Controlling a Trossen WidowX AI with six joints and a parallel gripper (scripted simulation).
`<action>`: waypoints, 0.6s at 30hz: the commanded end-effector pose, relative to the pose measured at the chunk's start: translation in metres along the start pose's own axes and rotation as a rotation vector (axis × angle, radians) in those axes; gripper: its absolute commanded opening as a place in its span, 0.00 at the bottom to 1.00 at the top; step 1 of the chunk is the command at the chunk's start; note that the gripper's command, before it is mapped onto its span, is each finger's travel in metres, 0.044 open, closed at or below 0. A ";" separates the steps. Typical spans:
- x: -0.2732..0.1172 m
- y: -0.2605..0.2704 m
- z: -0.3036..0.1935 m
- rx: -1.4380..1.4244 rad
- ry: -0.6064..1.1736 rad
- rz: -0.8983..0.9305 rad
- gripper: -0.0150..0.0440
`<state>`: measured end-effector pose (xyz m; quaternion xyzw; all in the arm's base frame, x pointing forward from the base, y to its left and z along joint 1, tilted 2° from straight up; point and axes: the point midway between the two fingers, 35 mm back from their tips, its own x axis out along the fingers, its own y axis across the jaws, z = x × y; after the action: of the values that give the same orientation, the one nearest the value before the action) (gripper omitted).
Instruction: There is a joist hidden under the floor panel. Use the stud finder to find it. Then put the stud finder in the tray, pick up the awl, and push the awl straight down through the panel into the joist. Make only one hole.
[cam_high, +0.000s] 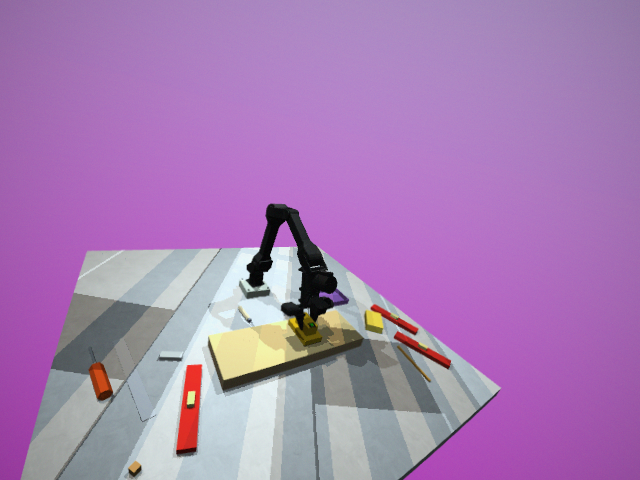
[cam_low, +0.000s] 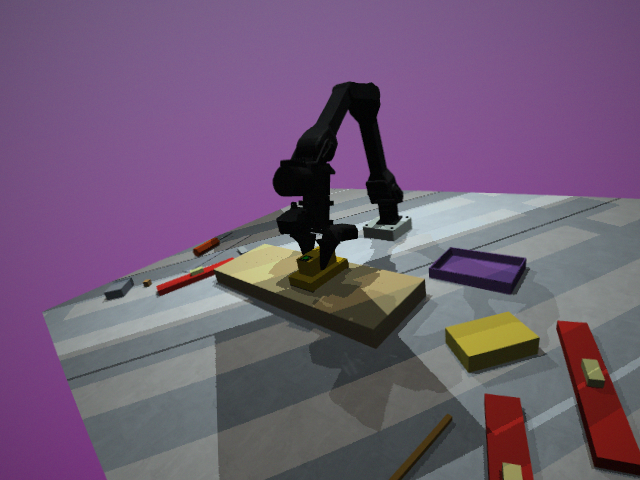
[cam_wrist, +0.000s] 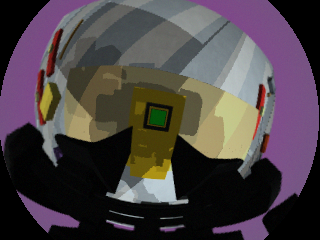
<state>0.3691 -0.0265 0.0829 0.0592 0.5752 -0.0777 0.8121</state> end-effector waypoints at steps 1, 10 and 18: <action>0.000 -0.010 -0.001 -0.001 0.000 -0.002 0.25; 0.000 -0.032 -0.001 -0.002 0.000 -0.003 0.25; 0.000 -0.052 -0.001 -0.002 0.000 -0.005 0.25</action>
<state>0.3597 -0.0691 0.0824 0.0574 0.5758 -0.0785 0.8118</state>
